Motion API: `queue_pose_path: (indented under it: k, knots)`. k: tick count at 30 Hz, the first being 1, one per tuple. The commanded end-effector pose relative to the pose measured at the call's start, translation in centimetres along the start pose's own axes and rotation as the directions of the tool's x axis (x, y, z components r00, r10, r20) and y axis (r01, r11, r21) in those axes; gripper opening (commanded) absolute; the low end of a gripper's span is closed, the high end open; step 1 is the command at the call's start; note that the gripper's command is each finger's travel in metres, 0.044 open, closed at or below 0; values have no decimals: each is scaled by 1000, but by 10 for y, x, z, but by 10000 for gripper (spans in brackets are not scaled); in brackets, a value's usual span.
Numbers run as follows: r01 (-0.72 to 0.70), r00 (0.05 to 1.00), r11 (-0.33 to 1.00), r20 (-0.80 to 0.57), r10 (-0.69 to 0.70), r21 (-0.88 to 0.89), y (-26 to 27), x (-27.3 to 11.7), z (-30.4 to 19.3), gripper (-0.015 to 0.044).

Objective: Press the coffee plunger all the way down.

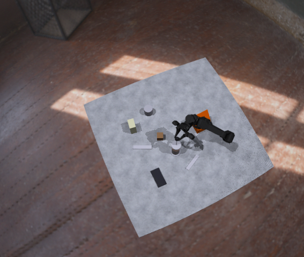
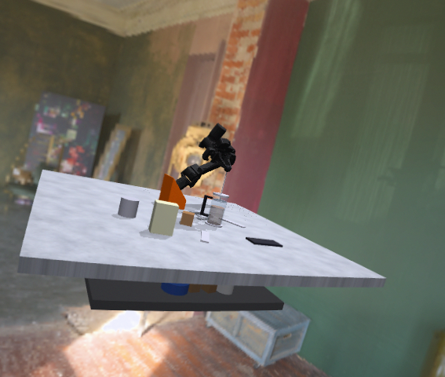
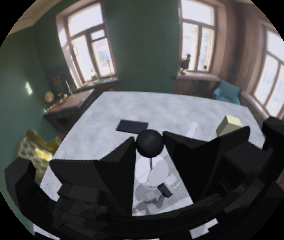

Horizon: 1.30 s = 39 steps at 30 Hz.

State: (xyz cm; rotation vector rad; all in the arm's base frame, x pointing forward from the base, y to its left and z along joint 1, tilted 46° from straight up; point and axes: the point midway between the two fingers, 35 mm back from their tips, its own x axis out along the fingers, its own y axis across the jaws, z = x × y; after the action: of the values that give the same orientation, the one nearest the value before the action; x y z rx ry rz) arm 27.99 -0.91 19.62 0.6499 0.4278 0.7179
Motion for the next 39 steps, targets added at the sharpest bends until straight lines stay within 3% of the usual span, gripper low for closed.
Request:
queue_pose_path:
  k: [1,39]
  knots:
    - [2,1000,1000,-2,-2,1,-1,2,-2,126]
    - [14,1000,1000,-18,-14,-4,-13,39,-51,126]
